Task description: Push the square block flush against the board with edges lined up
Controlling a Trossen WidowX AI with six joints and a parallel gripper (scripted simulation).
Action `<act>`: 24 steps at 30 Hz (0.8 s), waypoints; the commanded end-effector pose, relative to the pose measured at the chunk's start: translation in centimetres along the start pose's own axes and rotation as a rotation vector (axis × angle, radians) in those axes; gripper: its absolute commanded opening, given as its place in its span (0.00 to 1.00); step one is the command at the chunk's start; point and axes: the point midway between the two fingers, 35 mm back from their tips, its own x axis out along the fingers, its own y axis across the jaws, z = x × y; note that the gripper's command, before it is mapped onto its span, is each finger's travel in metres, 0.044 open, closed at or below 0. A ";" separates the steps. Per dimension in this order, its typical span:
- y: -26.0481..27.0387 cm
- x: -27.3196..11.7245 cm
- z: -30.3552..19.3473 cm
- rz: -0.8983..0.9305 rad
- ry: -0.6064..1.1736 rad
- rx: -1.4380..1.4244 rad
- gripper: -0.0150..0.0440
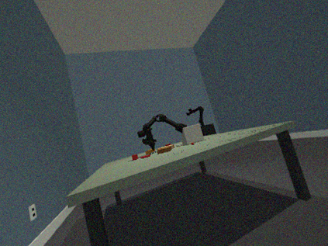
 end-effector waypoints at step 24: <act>-3.0 -4.1 -4.4 0.010 -0.035 -0.605 0.25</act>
